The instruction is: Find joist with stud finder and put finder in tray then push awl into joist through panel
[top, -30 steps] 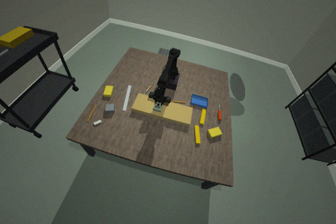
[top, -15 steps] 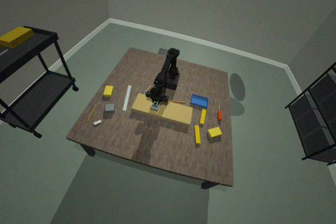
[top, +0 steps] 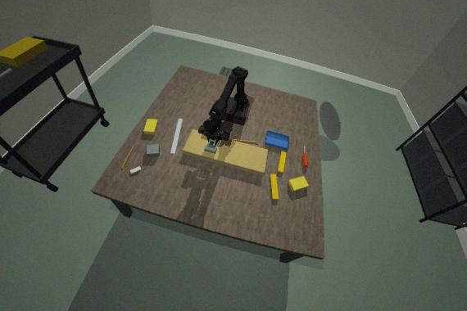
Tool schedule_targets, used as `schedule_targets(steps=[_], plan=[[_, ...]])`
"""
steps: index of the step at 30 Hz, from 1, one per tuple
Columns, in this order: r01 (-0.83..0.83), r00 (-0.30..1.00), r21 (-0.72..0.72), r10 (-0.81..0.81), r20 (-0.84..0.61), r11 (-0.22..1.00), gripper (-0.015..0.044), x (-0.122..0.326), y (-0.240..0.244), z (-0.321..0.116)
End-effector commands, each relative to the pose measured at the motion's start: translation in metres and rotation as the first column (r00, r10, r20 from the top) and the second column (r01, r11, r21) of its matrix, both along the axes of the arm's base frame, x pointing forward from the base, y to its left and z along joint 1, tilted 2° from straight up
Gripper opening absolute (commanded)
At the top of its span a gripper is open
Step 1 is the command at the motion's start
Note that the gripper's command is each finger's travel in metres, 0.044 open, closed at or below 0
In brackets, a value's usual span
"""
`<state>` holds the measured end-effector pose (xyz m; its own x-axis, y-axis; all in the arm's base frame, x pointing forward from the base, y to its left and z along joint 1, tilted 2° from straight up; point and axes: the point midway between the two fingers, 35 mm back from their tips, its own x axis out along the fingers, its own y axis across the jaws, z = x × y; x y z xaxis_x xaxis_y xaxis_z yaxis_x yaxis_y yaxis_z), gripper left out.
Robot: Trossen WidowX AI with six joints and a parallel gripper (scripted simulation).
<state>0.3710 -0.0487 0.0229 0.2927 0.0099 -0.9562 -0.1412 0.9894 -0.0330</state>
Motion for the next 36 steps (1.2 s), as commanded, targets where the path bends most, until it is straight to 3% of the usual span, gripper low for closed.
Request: schedule_targets(steps=[1, 36], plan=[[0.001, 1.0, -0.003, -0.001, -0.001, 1.0, 0.0, 0.002, -0.009, 0.0], [0.001, 1.0, -0.008, -0.001, -0.001, 1.0, 0.0, 0.011, -0.071, 0.003]])
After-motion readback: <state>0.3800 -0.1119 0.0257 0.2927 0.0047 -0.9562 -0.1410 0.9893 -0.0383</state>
